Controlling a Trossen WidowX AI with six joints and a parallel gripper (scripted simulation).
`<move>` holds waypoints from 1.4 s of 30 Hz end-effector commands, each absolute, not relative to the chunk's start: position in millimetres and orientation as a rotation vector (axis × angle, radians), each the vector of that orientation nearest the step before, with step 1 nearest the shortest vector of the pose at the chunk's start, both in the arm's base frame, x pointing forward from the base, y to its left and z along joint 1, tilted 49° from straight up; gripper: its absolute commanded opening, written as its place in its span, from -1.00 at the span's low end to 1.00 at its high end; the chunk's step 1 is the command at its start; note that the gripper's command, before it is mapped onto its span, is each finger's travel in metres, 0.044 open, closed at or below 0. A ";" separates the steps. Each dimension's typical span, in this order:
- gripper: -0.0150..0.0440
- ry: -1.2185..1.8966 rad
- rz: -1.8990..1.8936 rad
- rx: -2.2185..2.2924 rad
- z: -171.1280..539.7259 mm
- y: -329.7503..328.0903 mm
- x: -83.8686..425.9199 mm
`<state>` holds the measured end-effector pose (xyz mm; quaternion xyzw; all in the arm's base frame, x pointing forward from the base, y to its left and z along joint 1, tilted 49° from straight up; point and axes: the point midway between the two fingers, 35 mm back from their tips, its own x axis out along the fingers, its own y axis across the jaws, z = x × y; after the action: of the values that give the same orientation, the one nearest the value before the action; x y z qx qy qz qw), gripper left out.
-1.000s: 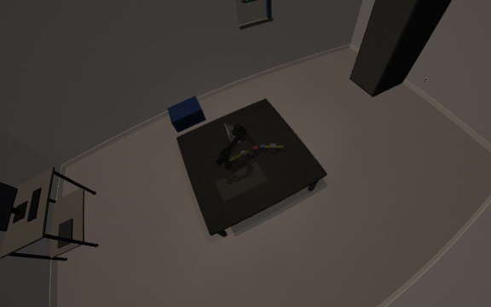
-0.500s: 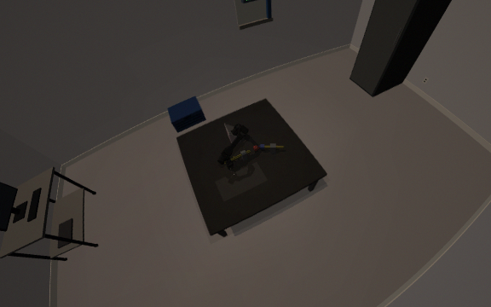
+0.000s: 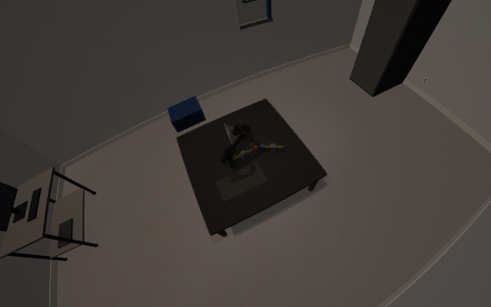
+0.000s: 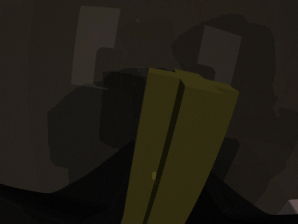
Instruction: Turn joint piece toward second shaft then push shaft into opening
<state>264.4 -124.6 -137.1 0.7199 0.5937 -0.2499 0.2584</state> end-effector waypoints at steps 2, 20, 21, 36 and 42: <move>-0.49 1.609 -0.679 1.955 -131.3 -118.9 265.1; -0.49 1.611 -0.678 1.957 -110.5 -99.7 266.7; -0.49 1.611 -0.678 1.957 -109.4 -98.6 266.7; -0.49 1.612 -0.677 1.958 -93.6 -84.1 267.8; -0.49 1.612 -0.682 1.951 -96.2 -86.8 267.5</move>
<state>267.5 -86.8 -96.1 0.7198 0.5936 -0.2517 0.2572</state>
